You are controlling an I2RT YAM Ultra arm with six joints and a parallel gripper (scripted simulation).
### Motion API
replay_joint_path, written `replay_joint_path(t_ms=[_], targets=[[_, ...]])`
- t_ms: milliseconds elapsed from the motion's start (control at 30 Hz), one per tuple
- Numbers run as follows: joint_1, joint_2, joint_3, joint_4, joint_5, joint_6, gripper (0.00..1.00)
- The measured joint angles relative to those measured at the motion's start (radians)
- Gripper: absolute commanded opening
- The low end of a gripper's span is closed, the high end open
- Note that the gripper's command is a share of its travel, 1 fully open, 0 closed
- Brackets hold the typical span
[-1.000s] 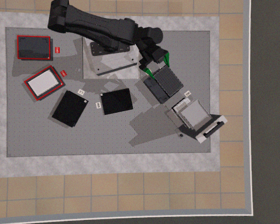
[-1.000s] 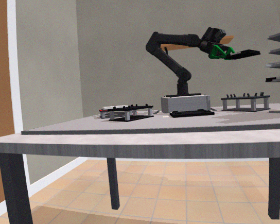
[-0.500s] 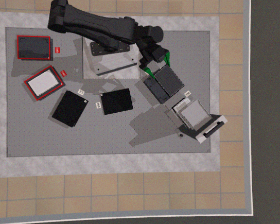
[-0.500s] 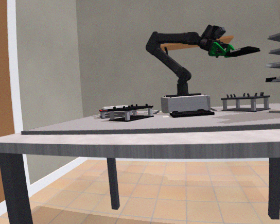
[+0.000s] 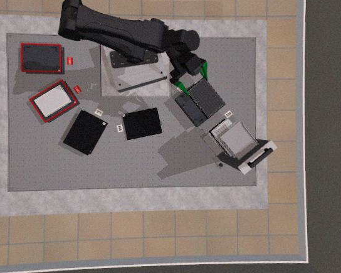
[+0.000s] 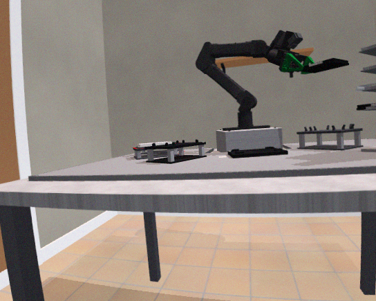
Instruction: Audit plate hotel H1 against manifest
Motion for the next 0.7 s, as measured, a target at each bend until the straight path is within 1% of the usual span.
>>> replay_joint_path(t_ms=[333,700], targets=[[0.001,0.005,0.030,-0.030,0.002,0.002,0.86],[0.005,0.012,0.077,-0.066,0.004,0.003,0.86]])
